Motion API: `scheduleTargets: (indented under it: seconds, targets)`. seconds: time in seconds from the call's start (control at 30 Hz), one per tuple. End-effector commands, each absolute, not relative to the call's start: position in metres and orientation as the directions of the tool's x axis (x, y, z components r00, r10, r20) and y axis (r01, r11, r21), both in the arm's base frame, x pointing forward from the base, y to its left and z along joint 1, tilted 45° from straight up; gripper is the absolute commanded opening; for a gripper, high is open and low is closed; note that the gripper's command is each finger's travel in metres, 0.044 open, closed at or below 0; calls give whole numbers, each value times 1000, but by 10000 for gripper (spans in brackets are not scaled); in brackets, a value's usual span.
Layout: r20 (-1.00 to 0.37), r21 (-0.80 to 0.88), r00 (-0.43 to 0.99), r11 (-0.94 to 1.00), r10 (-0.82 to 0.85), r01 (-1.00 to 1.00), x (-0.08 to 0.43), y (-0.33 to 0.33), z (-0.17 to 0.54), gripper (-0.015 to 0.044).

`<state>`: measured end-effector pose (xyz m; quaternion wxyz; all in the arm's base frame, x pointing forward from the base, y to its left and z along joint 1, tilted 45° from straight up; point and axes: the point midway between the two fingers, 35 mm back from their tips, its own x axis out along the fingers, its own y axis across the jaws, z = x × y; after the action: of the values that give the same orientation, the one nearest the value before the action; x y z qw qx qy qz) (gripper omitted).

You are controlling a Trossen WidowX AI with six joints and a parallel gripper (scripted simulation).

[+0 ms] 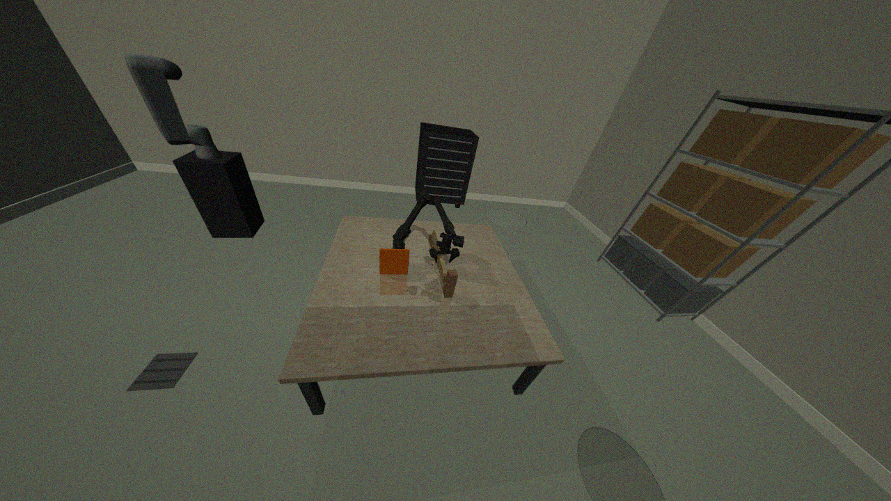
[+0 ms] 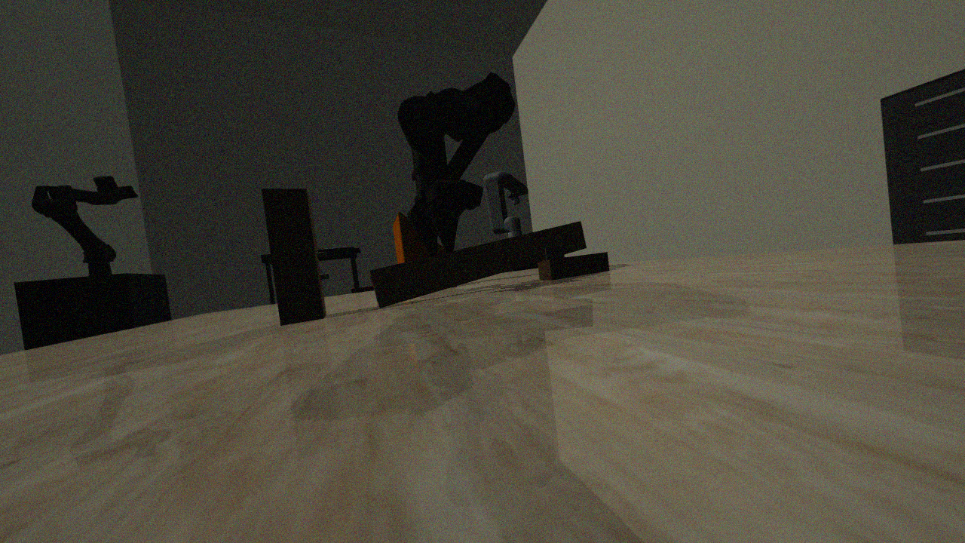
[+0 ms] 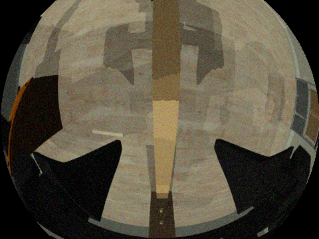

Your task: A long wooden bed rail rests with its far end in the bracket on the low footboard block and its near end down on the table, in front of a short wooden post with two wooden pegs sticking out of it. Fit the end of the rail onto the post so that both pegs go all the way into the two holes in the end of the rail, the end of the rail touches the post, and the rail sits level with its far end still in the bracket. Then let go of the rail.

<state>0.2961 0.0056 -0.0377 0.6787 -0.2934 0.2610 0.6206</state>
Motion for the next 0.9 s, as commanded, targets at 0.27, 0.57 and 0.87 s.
scheduleTargets:
  seconds: [0.27,0.57,0.87]
  targets:
    - [-713,-64,86,57,696,-996,295,21,-52,440]
    - [-711,-64,86,57,698,-996,296,32,-62,440]
    - [-709,-64,86,57,700,-996,295,41,-70,440]
